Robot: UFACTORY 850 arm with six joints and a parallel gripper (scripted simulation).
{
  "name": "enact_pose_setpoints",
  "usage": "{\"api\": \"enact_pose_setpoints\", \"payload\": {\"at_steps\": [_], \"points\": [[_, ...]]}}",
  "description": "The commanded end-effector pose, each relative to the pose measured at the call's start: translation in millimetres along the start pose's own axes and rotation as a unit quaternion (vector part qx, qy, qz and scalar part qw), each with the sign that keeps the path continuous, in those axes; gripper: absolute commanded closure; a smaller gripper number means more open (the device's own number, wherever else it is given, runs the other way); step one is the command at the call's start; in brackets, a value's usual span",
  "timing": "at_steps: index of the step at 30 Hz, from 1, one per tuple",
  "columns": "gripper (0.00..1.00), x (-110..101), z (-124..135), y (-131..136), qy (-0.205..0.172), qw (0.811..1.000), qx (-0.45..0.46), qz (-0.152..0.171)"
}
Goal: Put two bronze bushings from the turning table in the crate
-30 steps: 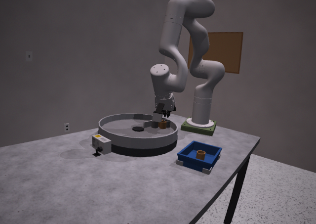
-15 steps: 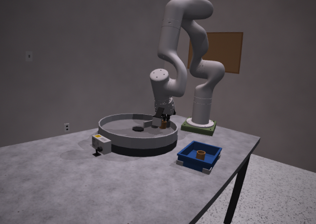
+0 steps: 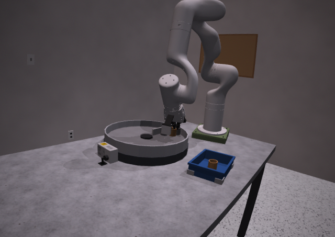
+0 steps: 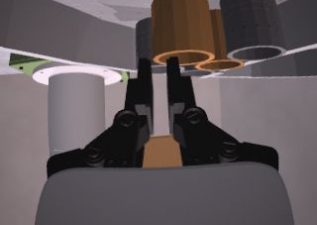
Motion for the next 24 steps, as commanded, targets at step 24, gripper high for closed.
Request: {"api": "enact_pose_setpoints", "payload": {"at_steps": [24], "points": [[1.0,4.8,-4.6,0.0,0.0,1.0,0.0,0.0]]}}
Point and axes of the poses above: the point where the finger pads meet when closed, its own x axis out along the fingers, its own y axis across the jaws, z = x × y, the point moved 8 cm from there along -x, back along the fingers, and after that the axes turned 2 degrees about x, right-handed, at the moved point
